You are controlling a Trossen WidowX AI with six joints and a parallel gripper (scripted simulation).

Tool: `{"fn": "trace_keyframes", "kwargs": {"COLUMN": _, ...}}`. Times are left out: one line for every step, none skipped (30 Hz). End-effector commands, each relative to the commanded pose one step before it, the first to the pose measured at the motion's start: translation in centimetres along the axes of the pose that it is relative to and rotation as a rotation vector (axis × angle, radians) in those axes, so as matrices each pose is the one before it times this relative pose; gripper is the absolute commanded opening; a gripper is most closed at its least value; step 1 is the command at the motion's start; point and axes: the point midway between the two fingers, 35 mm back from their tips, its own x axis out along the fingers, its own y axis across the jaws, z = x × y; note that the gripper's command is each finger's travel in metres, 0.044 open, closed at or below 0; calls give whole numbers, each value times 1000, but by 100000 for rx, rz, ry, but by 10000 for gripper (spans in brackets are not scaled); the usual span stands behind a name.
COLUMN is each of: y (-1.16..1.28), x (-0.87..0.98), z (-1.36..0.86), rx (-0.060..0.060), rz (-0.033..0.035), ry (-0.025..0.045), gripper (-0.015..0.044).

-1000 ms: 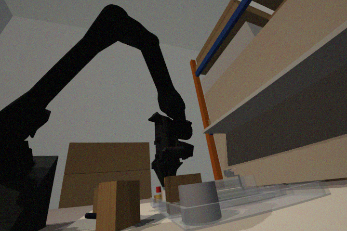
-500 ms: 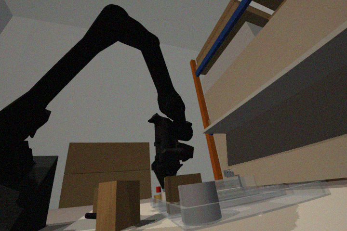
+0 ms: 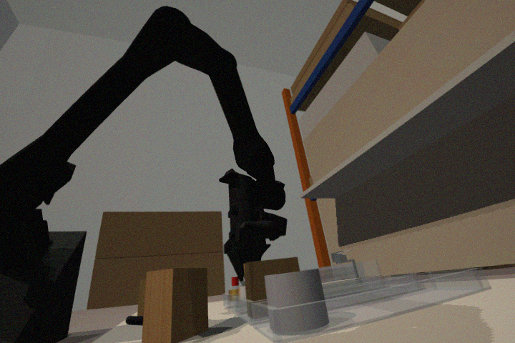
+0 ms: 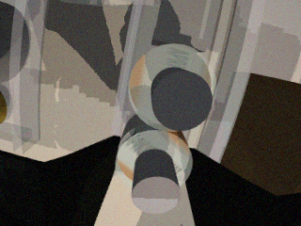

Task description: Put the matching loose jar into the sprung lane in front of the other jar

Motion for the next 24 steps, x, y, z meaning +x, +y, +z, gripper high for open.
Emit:
{"fn": "trace_keyframes", "kwargs": {"y": -230, "x": 19, "z": 236, "rx": 941, "rz": -811, "ry": -1144, "gripper": 0}}
{"fn": "trace_keyframes", "kwargs": {"y": 0, "x": 0, "z": -17, "rx": -1, "rz": 0, "ry": 1, "gripper": 0}}
{"fn": "trace_keyframes", "kwargs": {"y": 0, "x": 0, "z": -17, "rx": -1, "rz": 0, "ry": 1, "gripper": 0}}
{"fn": "trace_keyframes", "kwargs": {"y": 0, "x": 0, "z": -17, "rx": -1, "rz": 0, "ry": 1, "gripper": 0}}
{"fn": "trace_keyframes", "kwargs": {"y": 0, "x": 0, "z": -17, "rx": -1, "rz": 0, "ry": 1, "gripper": 0}}
{"fn": "trace_keyframes", "kwargs": {"y": 0, "x": 0, "z": -17, "rx": -1, "rz": 0, "ry": 1, "gripper": 0}}
{"fn": "trace_keyframes", "kwargs": {"y": 0, "x": 0, "z": -17, "rx": -1, "rz": 0, "ry": 1, "gripper": 0}}
{"fn": "trace_keyframes", "kwargs": {"y": 0, "x": 0, "z": -17, "rx": -1, "rz": 0, "ry": 1, "gripper": 0}}
{"fn": "trace_keyframes", "kwargs": {"y": 0, "x": 0, "z": -17, "rx": -1, "rz": 0, "ry": 1, "gripper": 0}}
{"fn": "trace_keyframes", "kwargs": {"y": 0, "x": 0, "z": -17, "rx": -1, "rz": 0, "ry": 1, "gripper": 0}}
{"fn": "trace_keyframes", "kwargs": {"y": 0, "x": 0, "z": -17, "rx": -1, "rz": 0, "ry": 1, "gripper": 0}}
{"fn": "trace_keyframes", "kwargs": {"y": 0, "x": 0, "z": -17, "rx": -1, "rz": 0, "ry": 1, "gripper": 0}}
{"fn": "trace_keyframes", "kwargs": {"y": 0, "x": 0, "z": -17, "rx": -1, "rz": 0, "ry": 1, "gripper": 0}}
{"fn": "trace_keyframes", "kwargs": {"y": 0, "x": 0, "z": -17, "rx": -1, "rz": 0, "ry": 1, "gripper": 0}}
{"fn": "trace_keyframes", "kwargs": {"y": 0, "x": 0, "z": -17, "rx": -1, "rz": 0, "ry": 1, "gripper": 0}}
{"fn": "trace_keyframes", "kwargs": {"y": 0, "x": 0, "z": -17, "rx": -1, "rz": 0, "ry": 1, "gripper": 0}}
{"fn": "trace_keyframes", "kwargs": {"y": 0, "x": 0, "z": -17, "rx": -1, "rz": 0, "ry": 1, "gripper": 0}}
{"fn": "trace_keyframes", "kwargs": {"y": 0, "x": 0, "z": -17, "rx": -1, "rz": 0, "ry": 1, "gripper": 0}}
{"fn": "trace_keyframes", "kwargs": {"y": 0, "x": 0, "z": -17, "rx": -1, "rz": 0, "ry": 1, "gripper": 0}}
{"fn": "trace_keyframes", "kwargs": {"y": 0, "x": 0, "z": -17, "rx": -1, "rz": 0, "ry": 1, "gripper": 0}}
{"fn": "trace_keyframes", "kwargs": {"y": 0, "x": 0, "z": -17, "rx": -1, "rz": 0, "ry": 1, "gripper": 0}}
{"fn": "trace_keyframes", "kwargs": {"y": 0, "x": 0, "z": -17, "rx": -1, "rz": 0, "ry": 1, "gripper": 0}}
{"fn": "trace_keyframes", "kwargs": {"y": 0, "x": 0, "z": -17, "rx": -1, "rz": 0, "ry": 1, "gripper": 0}}
{"fn": "trace_keyframes", "kwargs": {"y": 0, "x": 0, "z": -17, "rx": -1, "rz": 0, "ry": 1, "gripper": 0}}
